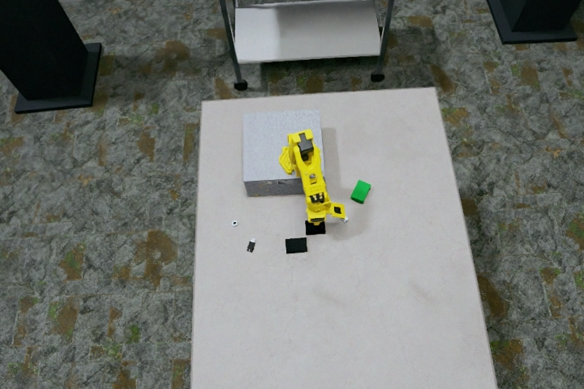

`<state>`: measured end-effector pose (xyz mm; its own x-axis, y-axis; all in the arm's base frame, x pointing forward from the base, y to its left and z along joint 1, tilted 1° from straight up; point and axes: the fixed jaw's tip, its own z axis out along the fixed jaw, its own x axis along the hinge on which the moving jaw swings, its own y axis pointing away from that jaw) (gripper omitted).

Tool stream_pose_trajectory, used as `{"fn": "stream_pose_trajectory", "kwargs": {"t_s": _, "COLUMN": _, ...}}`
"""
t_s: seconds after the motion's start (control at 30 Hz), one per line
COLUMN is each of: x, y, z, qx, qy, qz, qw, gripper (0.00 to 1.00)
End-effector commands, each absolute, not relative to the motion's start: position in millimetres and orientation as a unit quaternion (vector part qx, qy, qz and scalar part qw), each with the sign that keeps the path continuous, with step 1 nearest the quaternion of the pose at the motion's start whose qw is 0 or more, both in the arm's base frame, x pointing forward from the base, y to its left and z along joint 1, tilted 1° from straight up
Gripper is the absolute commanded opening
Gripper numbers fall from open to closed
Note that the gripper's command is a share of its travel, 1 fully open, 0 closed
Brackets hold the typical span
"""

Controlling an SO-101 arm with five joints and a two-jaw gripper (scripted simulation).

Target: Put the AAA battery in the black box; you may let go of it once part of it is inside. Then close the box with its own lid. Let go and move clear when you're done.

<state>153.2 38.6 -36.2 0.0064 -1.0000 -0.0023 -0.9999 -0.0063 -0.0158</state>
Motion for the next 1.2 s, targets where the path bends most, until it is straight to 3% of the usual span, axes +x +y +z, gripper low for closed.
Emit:
{"fn": "stream_pose_trajectory", "kwargs": {"t_s": 0.0, "x": 154, "y": 37, "z": -38, "qx": -0.709, "qy": 0.705, "qz": -0.003, "qw": 0.004, "gripper": 0.03}}
{"fn": "stream_pose_trajectory", "kwargs": {"t_s": 1.17, "x": 155, "y": 37, "z": -53, "qx": -0.709, "qy": 0.705, "qz": -0.003, "qw": 0.004, "gripper": 0.03}}
